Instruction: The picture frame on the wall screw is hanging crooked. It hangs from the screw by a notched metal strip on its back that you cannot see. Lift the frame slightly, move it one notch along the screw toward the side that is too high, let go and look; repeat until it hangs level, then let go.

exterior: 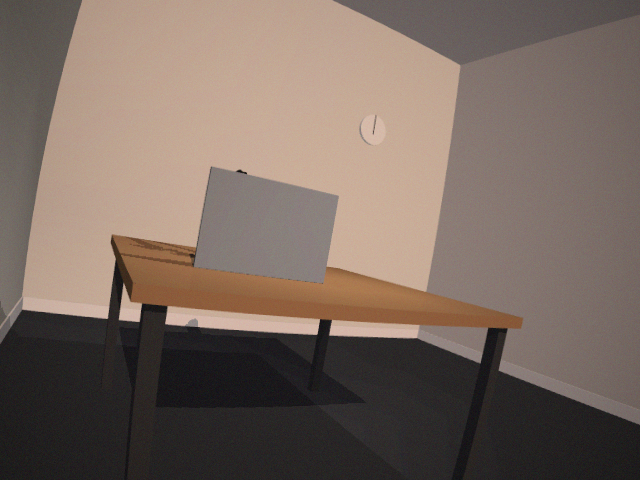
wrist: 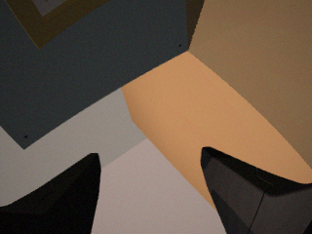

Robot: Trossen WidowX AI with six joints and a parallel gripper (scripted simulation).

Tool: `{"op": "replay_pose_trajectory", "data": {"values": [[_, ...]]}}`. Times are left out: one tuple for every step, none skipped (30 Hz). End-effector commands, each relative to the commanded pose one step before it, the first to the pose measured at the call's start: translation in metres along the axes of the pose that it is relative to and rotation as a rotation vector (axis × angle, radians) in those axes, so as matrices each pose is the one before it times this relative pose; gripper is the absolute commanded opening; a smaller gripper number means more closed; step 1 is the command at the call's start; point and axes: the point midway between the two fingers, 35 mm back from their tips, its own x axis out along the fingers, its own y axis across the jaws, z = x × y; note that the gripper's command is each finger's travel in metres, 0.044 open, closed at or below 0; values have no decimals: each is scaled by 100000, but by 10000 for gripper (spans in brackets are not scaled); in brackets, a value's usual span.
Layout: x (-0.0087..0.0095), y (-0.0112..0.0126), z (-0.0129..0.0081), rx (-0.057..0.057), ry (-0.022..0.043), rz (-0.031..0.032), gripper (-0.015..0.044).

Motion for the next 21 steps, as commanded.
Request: {"op": "replay_pose_trajectory", "data": {"values": [[-2326, 1806, 2279, -8221, -14592, 19956, 260], [-606, 570, 702, -3545, -4541, 5019, 260], [-600, 560, 684, -4080, -4595, 4672, 260], [-590, 547, 659, -4605, -4595, 4312, 260], [-577, 531, 629, -5108, -4535, 3936, 260], [-562, 516, 595, -5611, -4437, 3569, 260], [-543, 497, 554, -6073, -4271, 3187, 260], [-420, 386, 419, -5227, -3294, 2301, 260], [-243, 224, 240, -3271, -1900, 1267, 260], [-79, 73, 79, -1112, -619, 403, 260], [0, 0, 0, 0, 0, 0, 260], [0, 0, 0, 0, 0, 0, 260], [0, 0, 0, 0, 0, 0, 260], [0, 0, 0, 0, 0, 0, 260], [0, 0, 0, 0, 0, 0, 260], [0, 0, 0, 0, 0, 0, 260], [0, 0, 0, 0, 0, 0, 260], [0, 0, 0, 0, 0, 0, 260], [0, 0, 0, 0, 0, 0, 260], [0, 0, 0, 0, 0, 0, 260], [0, 0, 0, 0, 0, 0, 260]]}}
